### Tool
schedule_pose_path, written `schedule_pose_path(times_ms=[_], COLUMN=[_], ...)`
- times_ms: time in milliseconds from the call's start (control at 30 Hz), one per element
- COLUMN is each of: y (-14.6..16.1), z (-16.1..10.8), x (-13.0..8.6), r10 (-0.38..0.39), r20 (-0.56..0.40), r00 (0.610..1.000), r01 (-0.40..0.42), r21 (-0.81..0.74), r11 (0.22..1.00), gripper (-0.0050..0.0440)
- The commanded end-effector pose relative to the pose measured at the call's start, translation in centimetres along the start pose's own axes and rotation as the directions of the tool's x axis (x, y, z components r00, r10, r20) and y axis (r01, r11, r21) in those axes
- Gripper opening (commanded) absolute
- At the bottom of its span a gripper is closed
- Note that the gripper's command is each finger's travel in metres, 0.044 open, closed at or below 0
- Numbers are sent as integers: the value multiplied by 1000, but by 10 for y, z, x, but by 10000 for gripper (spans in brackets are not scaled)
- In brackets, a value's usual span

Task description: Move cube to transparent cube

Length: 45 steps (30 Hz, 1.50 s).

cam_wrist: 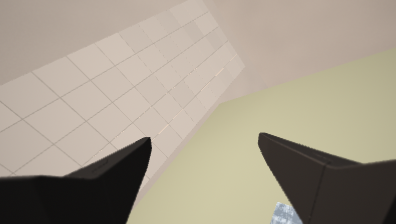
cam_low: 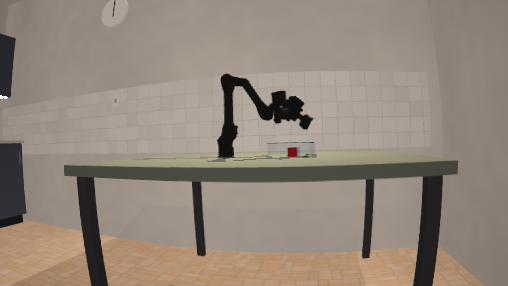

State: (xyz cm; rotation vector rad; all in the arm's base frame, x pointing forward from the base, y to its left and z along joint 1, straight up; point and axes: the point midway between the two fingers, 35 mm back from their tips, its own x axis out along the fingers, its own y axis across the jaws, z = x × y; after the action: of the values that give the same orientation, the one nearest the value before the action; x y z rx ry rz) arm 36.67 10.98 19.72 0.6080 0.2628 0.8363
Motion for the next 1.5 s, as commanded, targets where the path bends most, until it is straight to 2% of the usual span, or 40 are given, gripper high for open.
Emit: schedule_pose_path(times_ms=[0,100,233,400,433,500,533,567,733,1000,1067,1100,1133,1267,1467], y=[1,-16,-53,-89,-95,-95,-104,-113,-137,-157,-157,-156,-159,-154,-140], z=[7,14,32,44,45,45,37,47,49,44,44,33,39,31,1], x=[1,2,0,-9,-12,-12,-17,-22,-45,-90,-90,-100,-109,-135,-168], r10=[-5,-77,-243,-407,-436,-436,-476,-522,-647,-765,-765,-760,-779,-769,-672], r20=[11,8,0,-43,-56,-56,-108,-104,-196,-376,-376,-443,-453,-559,-735], r00=[1000,997,970,912,898,898,873,847,737,522,522,476,434,310,90], r01=[5,77,243,405,434,434,476,518,639,756,756,768,774,780,721], r21=[-16,-12,-31,-49,-52,-52,-30,-64,-107,-212,-212,-213,-255,-314,-418], r11=[1000,997,970,913,899,899,879,853,761,620,620,604,579,542,553], gripper=[352,280,280,280,280,280,280,280,280,280,280,280,280,280,280])
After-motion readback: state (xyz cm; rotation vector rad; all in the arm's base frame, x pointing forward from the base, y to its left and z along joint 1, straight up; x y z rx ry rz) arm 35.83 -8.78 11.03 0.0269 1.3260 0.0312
